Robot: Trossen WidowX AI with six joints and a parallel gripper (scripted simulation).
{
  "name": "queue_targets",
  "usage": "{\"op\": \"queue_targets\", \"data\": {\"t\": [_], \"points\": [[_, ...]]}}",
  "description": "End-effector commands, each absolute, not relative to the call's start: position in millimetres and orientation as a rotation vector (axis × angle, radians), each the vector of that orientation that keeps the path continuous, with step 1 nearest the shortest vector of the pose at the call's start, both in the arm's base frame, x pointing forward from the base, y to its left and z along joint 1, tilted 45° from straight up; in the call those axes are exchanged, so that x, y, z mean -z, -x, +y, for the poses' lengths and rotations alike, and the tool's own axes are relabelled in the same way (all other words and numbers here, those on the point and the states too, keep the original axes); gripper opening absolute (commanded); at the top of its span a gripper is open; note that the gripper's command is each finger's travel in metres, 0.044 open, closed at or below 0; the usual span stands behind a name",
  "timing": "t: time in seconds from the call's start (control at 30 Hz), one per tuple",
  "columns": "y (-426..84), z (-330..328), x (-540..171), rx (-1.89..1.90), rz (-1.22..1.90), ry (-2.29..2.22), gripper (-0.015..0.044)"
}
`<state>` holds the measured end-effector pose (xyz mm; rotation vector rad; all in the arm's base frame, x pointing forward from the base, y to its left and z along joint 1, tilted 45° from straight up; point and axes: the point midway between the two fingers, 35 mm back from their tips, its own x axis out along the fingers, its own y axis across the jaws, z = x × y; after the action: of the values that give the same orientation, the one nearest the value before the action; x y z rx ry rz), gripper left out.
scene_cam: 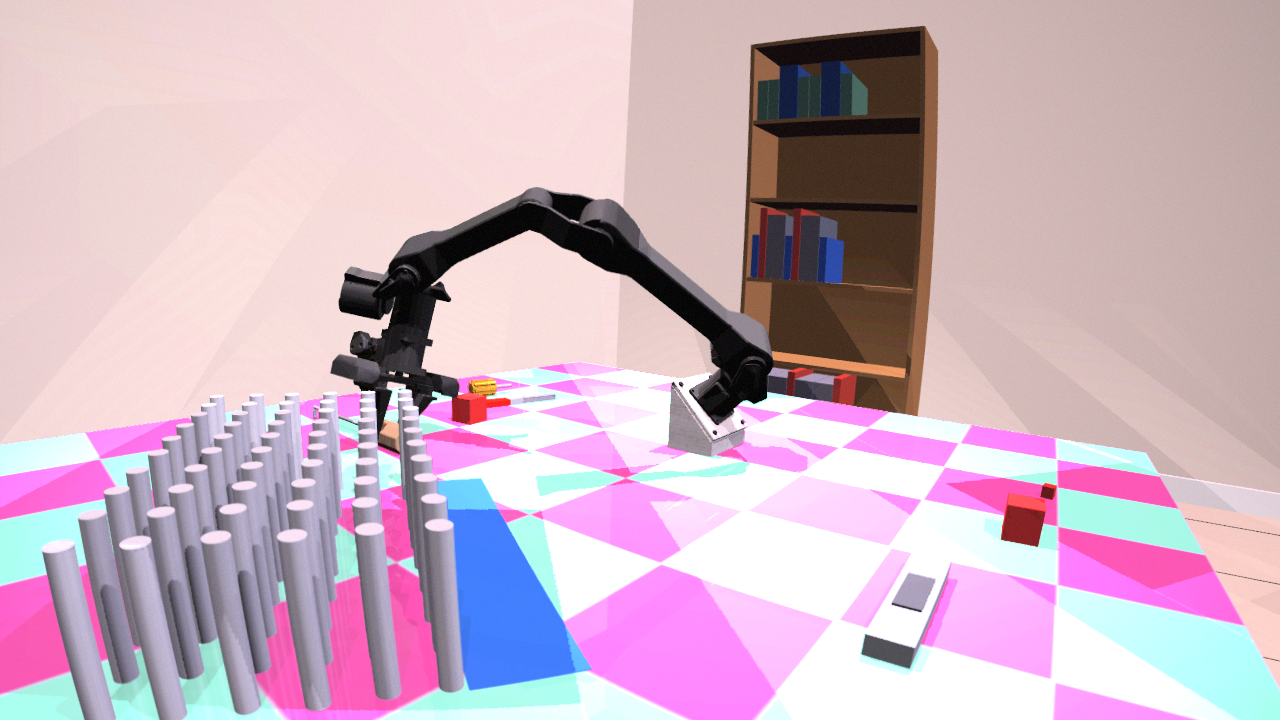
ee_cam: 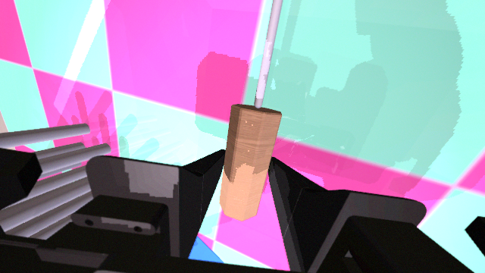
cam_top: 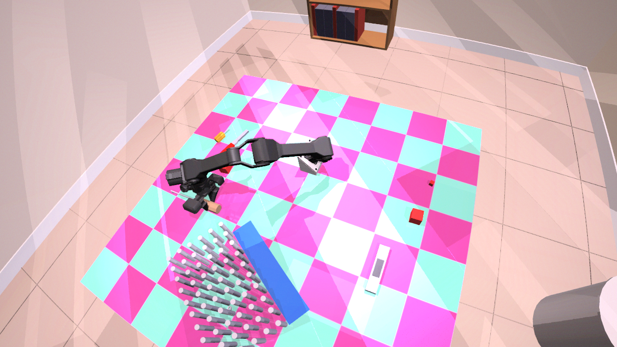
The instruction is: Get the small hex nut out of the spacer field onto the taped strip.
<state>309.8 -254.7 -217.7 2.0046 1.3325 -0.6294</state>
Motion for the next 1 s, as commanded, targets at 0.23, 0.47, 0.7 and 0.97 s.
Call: {"op": "queue_targets", "data": {"t": [0.23,0.47,0.7,0.97], "points": [[-310.8,-249.4,220.6,0.627,1.317,-2.010,0.0000],[-310.8,-249.4,220.7,0.625,1.299,-2.014,0.0000],[-310.8,-249.4,220.7,0.623,1.280,-2.019,0.0000],[-310.7,-249.4,220.7,0.620,1.257,-2.023,0.0000]]}}
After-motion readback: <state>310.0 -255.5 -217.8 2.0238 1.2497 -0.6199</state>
